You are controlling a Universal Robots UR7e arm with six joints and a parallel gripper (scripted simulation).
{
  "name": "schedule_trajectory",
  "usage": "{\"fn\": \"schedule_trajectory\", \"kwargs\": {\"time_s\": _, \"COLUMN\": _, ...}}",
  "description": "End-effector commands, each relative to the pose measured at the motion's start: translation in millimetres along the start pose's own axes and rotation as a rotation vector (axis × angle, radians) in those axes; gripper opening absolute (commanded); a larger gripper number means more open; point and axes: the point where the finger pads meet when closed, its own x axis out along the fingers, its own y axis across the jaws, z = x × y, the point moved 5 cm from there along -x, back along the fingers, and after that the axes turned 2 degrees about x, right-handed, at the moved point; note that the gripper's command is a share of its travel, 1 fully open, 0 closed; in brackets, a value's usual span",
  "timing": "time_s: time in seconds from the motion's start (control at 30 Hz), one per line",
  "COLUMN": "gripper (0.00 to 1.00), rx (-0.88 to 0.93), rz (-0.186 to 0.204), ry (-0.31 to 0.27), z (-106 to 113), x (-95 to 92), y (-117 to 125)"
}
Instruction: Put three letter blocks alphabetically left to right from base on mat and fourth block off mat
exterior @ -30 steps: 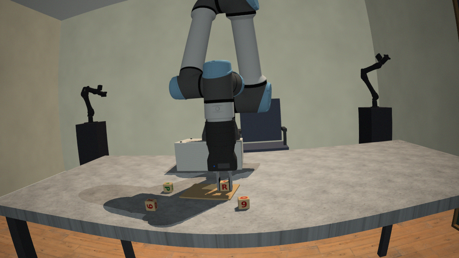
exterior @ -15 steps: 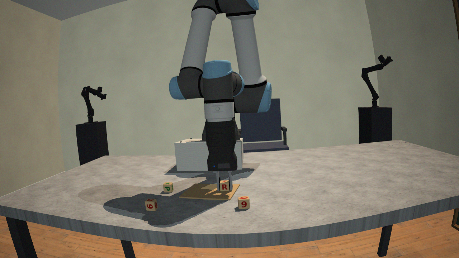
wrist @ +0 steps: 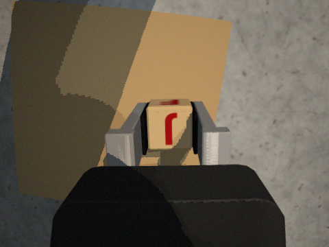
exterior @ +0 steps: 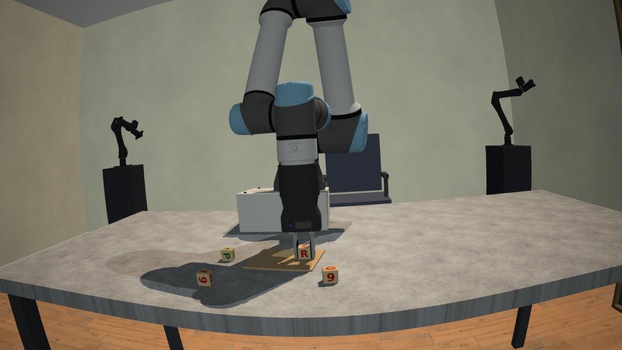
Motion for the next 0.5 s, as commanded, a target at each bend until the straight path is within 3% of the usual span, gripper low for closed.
{"fn": "schedule_trajectory", "kwargs": {"time_s": 0.0, "gripper": 0.55, "rx": -0.002, "rz": 0.001, "ry": 0.002, "z": -1.4, "x": 0.9, "y": 1.3}}
{"fn": "schedule_trajectory", "kwargs": {"time_s": 0.13, "gripper": 0.67, "rx": -0.002, "rz": 0.001, "ry": 0.002, "z": -1.4, "x": 0.9, "y": 1.3}}
{"fn": "schedule_trajectory", "kwargs": {"time_s": 0.27, "gripper": 0.67, "rx": -0.002, "rz": 0.001, "ry": 0.002, "z": -1.4, "x": 0.9, "y": 1.3}}
{"fn": "schedule_trajectory", "kwargs": {"time_s": 0.3, "gripper": 0.73, "rx": -0.002, "rz": 0.001, "ry": 0.002, "z": -1.4, "x": 0.9, "y": 1.3}}
{"fn": "schedule_trajectory", "kwargs": {"time_s": 0.47, "gripper": 0.79, "rx": -0.002, "rz": 0.001, "ry": 0.002, "z": -1.4, "x": 0.9, "y": 1.3}}
